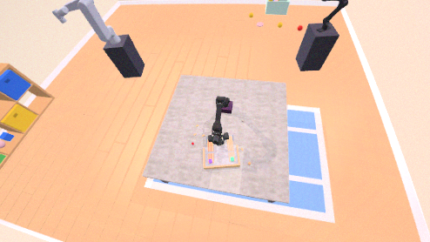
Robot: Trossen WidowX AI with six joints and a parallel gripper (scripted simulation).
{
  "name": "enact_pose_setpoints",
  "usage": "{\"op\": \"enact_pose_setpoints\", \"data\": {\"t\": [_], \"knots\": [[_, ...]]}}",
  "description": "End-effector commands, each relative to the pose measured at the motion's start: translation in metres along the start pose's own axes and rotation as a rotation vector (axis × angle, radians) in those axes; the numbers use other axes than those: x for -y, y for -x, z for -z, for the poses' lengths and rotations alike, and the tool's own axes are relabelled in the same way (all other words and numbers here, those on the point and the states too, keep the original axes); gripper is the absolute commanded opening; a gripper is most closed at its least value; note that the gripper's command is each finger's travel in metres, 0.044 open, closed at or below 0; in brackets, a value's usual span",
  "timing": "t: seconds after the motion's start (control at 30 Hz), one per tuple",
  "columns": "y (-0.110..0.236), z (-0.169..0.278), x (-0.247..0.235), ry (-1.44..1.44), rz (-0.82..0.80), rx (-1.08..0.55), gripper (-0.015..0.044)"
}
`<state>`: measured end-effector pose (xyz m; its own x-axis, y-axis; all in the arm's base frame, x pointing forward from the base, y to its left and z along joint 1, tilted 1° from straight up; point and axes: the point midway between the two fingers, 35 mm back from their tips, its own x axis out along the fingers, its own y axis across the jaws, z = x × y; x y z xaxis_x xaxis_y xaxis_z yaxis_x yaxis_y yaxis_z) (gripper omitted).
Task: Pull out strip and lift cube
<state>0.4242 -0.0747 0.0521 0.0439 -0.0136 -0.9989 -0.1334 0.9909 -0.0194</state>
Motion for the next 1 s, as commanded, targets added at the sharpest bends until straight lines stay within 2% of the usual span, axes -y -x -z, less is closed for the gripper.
{"op": "enact_pose_setpoints", "data": {"t": [0.0, 0.1, 0.13, 0.97], "knots": [[-0.007, -0.001, 0.000, -0.008, -0.001, -0.014, 0.0335], [-0.012, -0.001, 0.000, -0.008, -0.001, -0.014, 0.0256], [-0.014, -0.002, 0.000, -0.008, -0.001, -0.014, 0.0250], [-0.055, -0.001, -0.001, -0.008, -0.002, -0.014, 0.0250]]}}
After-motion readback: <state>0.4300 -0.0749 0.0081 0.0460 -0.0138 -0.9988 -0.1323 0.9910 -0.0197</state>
